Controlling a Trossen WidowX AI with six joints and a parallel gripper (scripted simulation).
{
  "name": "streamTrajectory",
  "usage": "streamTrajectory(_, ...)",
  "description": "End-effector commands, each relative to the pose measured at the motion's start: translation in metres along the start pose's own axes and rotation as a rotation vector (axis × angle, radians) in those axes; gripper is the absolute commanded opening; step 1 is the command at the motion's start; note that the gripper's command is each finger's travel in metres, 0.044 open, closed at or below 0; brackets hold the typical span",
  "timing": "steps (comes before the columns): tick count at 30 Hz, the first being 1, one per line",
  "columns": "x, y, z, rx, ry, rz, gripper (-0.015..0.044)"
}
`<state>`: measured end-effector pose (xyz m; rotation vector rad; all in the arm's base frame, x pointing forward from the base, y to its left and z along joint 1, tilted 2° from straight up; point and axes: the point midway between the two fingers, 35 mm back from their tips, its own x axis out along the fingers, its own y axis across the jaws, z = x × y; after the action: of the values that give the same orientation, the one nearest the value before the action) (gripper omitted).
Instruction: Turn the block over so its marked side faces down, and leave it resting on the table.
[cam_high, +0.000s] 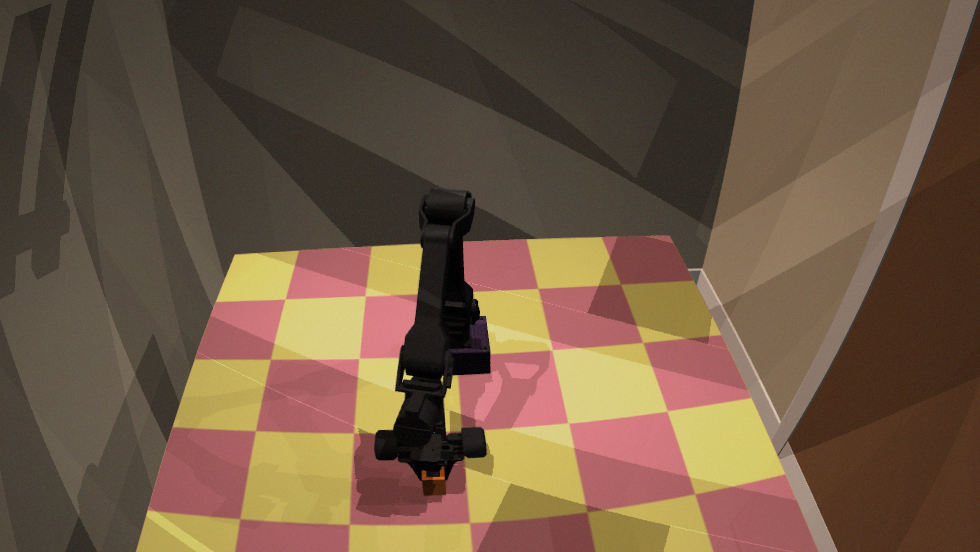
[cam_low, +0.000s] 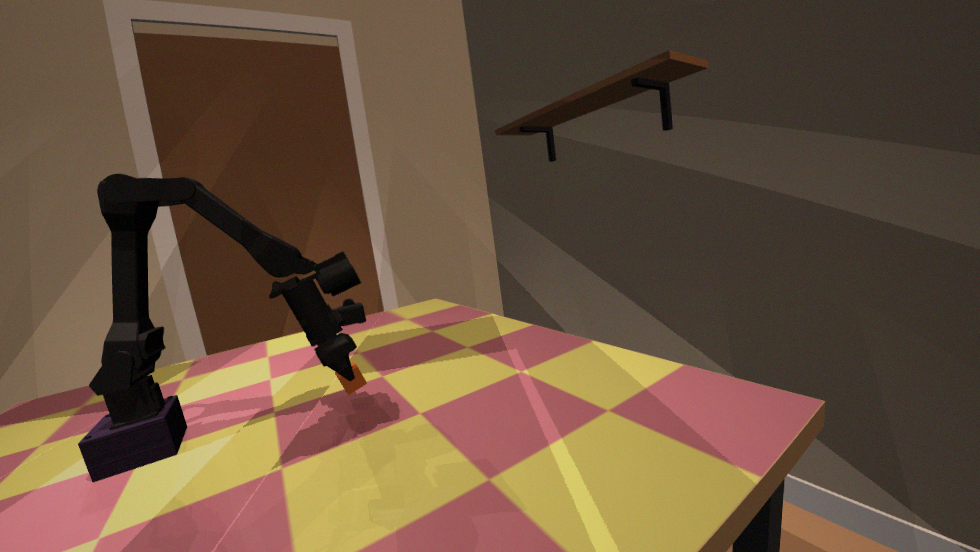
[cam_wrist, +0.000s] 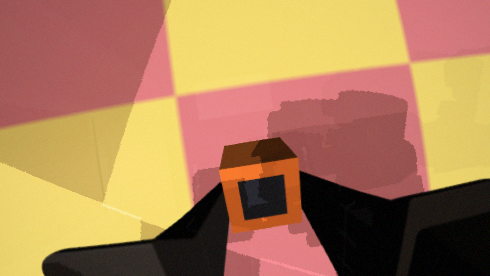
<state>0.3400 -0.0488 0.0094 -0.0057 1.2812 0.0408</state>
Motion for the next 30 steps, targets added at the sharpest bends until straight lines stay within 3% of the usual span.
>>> streamTrajectory(1, 0.000, 0.000, -0.002, -0.002, -0.060, 0.002, 0.0000)
streamTrajectory(15, -0.002, 0.001, -0.006, 0.003, -0.240, 0.002, 0.0000)
streamTrajectory(30, 0.028, -0.003, -0.001, 0.013, -0.438, 0.002, 0.0000)
